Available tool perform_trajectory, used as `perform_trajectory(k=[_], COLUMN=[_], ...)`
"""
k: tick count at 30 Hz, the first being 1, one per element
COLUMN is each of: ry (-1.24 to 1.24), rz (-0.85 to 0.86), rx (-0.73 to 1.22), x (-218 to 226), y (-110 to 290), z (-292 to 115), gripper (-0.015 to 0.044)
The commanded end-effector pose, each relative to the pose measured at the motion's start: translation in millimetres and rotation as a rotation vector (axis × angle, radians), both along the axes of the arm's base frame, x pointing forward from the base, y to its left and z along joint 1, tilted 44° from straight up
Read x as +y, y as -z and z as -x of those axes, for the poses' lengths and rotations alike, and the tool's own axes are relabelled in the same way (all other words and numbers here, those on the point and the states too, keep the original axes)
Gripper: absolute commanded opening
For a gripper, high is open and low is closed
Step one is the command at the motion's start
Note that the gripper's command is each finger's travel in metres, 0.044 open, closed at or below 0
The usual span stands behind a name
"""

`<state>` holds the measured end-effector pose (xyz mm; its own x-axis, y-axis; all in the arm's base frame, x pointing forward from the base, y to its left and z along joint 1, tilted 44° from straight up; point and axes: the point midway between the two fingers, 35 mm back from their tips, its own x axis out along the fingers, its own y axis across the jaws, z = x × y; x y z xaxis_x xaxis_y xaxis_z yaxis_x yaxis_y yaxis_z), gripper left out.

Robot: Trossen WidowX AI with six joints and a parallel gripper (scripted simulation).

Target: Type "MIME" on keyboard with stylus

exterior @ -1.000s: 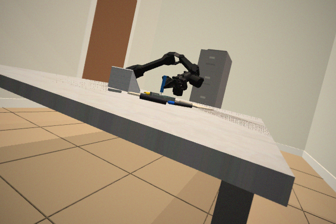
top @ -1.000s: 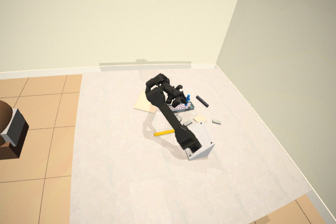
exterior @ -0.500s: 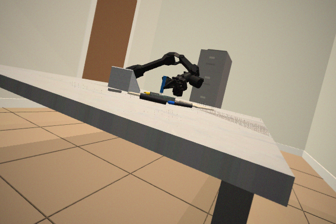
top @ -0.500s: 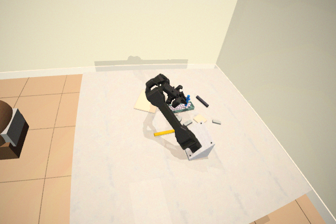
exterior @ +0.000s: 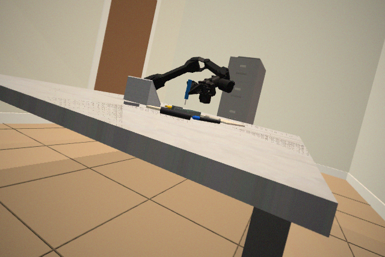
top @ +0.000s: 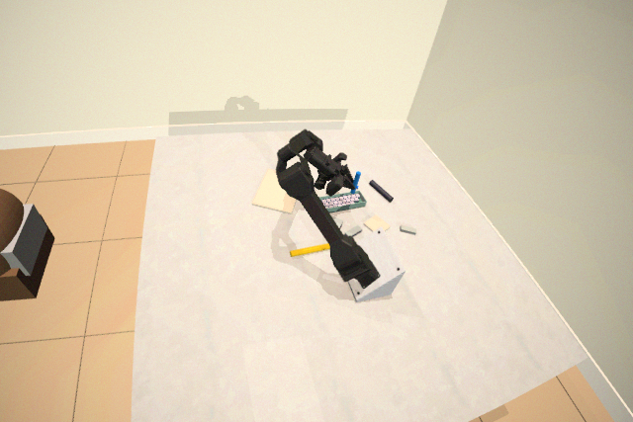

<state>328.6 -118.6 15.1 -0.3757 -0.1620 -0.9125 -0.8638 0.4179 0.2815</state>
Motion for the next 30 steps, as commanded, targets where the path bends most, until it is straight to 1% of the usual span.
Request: perform_trajectory(k=[1,6,7,8,24,30], ry=[-0.002,-0.002,-0.002,-0.002,-0.009,-0.009], rz=[0.0,0.0,0.0,0.0,0.005,0.005], rx=[0.002,0.002,0.002,0.002,-0.005,-0.005], x=[1,1,1,0,-43,-40], y=[1,1,1,2,30,37], z=[0,0,0,-1,-36,-38], gripper=[0.0071,0.0038,0.0012,0.0,0.0,0.0])
